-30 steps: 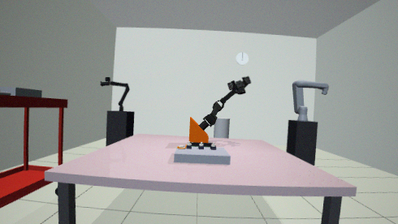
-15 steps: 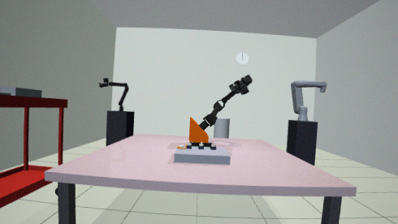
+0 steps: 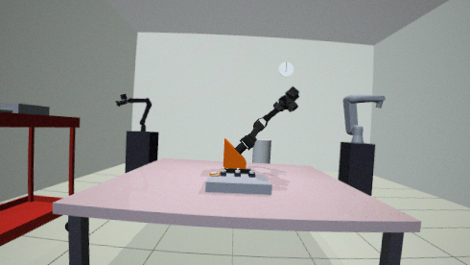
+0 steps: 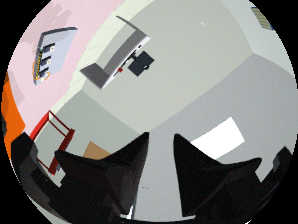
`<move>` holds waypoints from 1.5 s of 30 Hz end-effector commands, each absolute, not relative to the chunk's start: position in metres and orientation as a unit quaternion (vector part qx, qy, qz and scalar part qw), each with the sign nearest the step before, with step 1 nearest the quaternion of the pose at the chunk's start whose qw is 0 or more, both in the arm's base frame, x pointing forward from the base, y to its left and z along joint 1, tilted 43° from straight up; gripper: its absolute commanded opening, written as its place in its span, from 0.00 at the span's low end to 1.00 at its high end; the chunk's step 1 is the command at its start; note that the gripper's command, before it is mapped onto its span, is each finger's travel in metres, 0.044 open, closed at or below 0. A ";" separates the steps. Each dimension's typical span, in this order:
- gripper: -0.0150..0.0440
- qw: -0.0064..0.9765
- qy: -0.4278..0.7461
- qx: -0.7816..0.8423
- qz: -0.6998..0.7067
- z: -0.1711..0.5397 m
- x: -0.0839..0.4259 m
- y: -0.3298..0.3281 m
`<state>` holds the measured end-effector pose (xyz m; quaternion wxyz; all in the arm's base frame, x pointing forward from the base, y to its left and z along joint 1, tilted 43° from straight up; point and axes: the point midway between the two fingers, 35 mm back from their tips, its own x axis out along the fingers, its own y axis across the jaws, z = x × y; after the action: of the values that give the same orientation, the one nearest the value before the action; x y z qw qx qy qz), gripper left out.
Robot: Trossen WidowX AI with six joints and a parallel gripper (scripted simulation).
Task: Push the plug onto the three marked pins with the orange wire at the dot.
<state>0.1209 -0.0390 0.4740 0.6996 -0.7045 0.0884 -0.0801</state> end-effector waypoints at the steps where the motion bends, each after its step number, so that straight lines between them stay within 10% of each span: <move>1: 0.45 0.723 0.084 -0.681 -0.077 0.471 0.137 -0.035; 45: 0.45 0.925 0.012 -0.375 -0.058 0.420 0.250 -0.011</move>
<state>0.2402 -0.0120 0.4271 0.9154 -0.3975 0.0112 -0.0620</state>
